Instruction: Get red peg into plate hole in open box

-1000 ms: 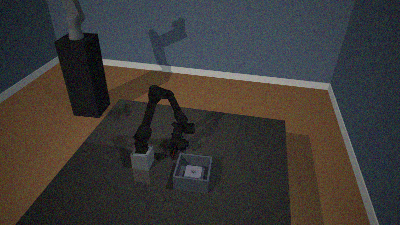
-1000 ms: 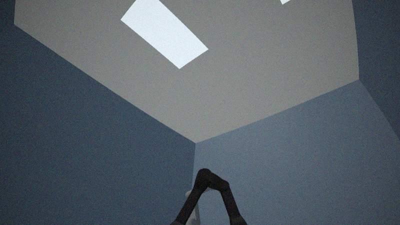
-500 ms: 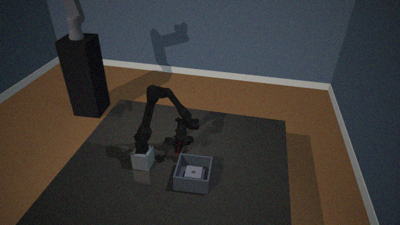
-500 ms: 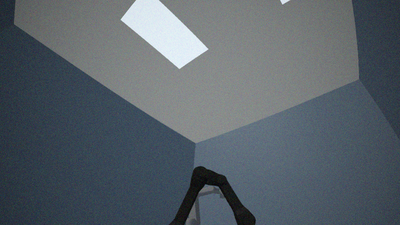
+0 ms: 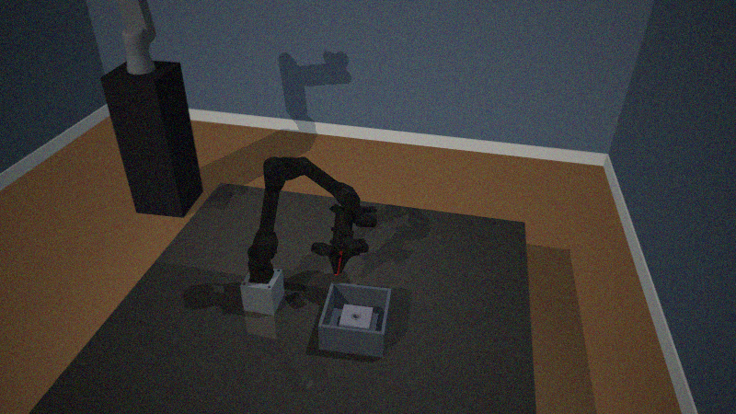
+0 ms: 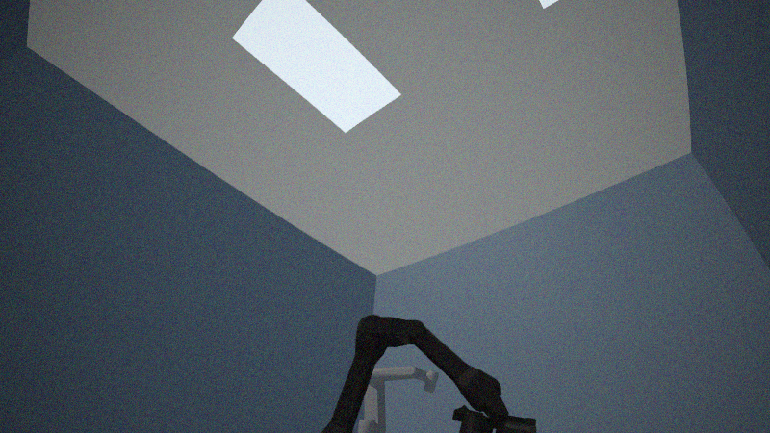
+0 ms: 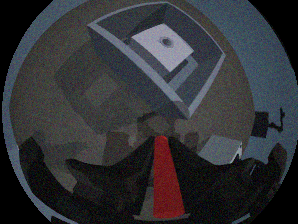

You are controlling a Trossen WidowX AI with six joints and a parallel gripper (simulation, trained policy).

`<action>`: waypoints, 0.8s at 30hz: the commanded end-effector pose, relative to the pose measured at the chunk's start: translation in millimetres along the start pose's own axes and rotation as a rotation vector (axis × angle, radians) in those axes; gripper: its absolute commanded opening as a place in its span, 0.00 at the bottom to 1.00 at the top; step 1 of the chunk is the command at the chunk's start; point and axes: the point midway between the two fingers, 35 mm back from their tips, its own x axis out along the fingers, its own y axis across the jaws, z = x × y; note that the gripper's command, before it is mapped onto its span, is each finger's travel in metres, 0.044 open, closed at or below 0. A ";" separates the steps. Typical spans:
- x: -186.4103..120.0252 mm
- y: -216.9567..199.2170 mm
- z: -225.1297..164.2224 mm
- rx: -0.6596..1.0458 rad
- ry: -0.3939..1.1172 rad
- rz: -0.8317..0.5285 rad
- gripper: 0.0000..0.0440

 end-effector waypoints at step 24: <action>13.8 -29.3 120.8 0.198 0.009 0.026 0.00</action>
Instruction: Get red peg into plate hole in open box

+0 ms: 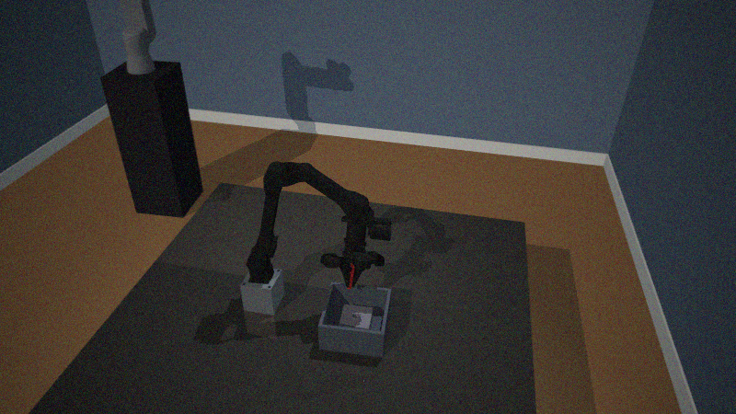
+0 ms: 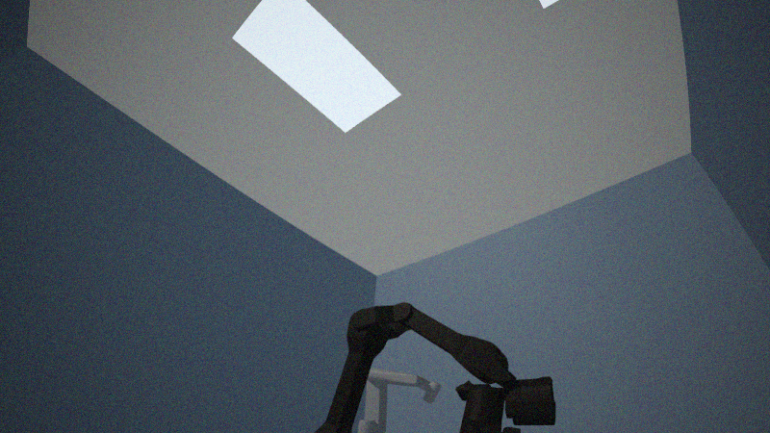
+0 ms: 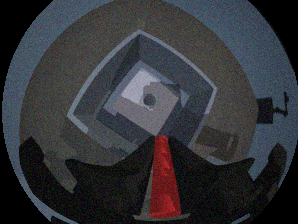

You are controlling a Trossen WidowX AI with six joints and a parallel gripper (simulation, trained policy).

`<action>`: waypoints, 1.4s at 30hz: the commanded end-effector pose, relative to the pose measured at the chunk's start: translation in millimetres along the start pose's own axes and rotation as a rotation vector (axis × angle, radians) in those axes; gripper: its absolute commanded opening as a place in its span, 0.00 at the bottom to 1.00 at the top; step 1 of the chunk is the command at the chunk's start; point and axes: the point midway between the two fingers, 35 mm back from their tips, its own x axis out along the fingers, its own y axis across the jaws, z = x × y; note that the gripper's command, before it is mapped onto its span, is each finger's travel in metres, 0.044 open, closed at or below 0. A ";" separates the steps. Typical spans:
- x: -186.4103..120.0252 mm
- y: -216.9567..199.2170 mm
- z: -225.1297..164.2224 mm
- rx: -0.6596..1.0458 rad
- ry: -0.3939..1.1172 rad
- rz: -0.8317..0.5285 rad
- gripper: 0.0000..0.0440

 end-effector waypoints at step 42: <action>70.8 55.9 85.5 -0.140 0.191 0.225 1.00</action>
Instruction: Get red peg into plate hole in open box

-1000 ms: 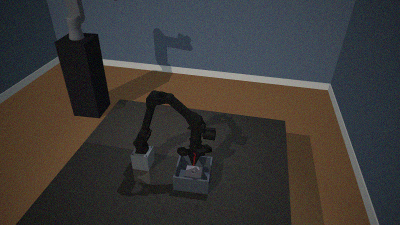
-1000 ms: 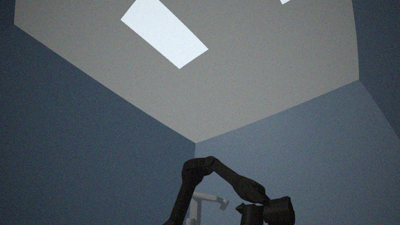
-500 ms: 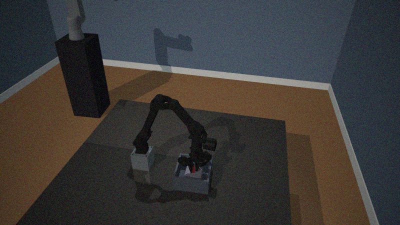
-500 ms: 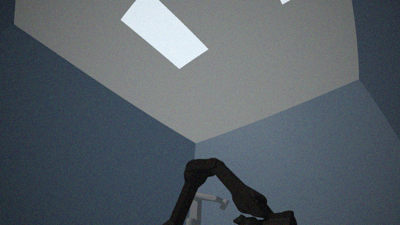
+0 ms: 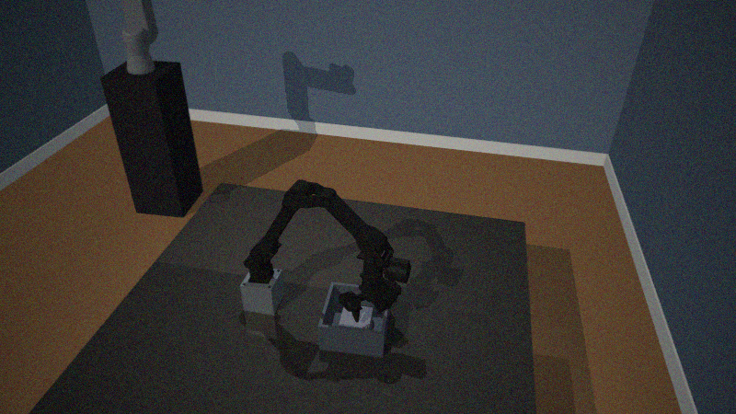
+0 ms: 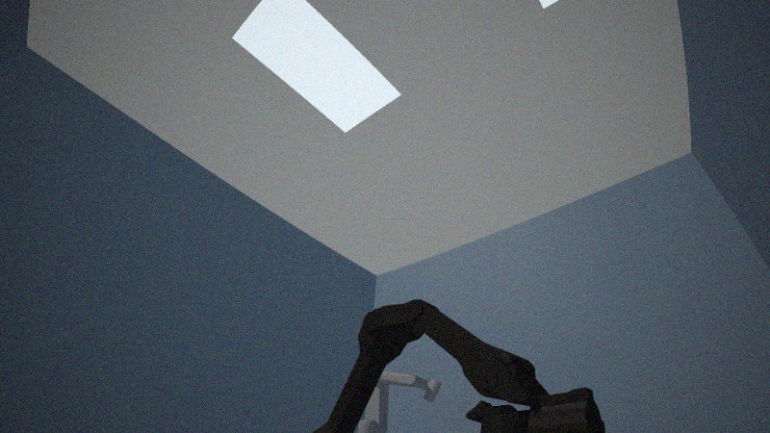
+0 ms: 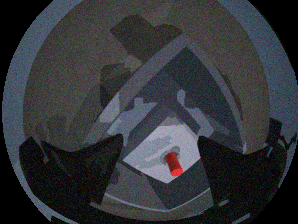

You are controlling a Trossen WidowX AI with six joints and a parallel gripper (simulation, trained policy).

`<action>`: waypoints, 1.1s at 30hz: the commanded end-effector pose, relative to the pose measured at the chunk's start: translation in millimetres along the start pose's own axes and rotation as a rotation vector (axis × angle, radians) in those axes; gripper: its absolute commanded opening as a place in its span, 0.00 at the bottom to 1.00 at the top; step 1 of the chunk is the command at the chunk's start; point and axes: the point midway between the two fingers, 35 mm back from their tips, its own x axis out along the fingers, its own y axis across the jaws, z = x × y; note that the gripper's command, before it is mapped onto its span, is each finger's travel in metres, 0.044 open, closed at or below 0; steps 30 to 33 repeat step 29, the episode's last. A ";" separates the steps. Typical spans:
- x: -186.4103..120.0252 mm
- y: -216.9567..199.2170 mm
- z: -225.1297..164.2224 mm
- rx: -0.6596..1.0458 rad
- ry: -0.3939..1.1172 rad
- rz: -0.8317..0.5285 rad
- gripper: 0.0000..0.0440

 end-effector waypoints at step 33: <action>-18.8 47.0 38.0 0.008 -0.046 0.171 1.00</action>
